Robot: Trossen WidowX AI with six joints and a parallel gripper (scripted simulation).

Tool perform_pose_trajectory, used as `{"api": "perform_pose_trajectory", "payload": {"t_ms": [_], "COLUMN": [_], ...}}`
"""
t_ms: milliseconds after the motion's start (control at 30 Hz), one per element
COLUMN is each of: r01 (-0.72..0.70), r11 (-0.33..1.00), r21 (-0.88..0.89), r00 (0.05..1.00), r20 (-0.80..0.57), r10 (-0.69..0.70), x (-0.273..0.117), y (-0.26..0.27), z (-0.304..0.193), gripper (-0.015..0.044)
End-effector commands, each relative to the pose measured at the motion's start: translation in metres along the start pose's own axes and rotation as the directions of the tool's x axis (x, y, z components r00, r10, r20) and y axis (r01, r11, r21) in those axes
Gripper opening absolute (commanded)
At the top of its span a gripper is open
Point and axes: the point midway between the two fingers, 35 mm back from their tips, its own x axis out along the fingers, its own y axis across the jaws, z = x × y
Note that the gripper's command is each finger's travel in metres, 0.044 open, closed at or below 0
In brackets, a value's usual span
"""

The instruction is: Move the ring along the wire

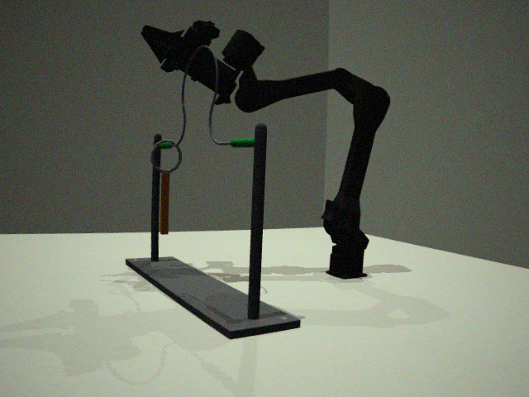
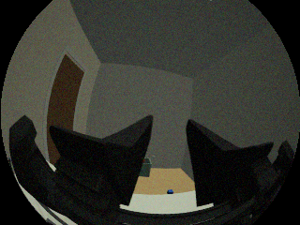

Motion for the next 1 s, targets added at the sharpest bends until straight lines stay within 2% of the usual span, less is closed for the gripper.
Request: {"api": "perform_pose_trajectory", "payload": {"t_ms": [0, 200, 467, 700, 967], "r01": [0.076, 0.233, 0.463, 0.414, 0.216], "r11": [0.992, 0.930, 0.760, 0.824, 0.943], "r21": [0.102, 0.284, 0.456, 0.388, 0.254], "r00": [0.992, 0.949, 0.854, 0.844, 0.820], "r20": [-0.109, -0.274, -0.458, -0.502, -0.571], "r10": [-0.065, -0.154, -0.245, -0.188, -0.034], "x": [-0.010, -0.043, -0.108, -0.138, -0.219], "y": [-0.036, -0.090, -0.148, -0.149, -0.131], "z": [-0.038, -0.096, -0.161, -0.195, -0.252], "gripper": [0.0160, 0.0160, 0.0160, 0.0160, 0.0160]}}
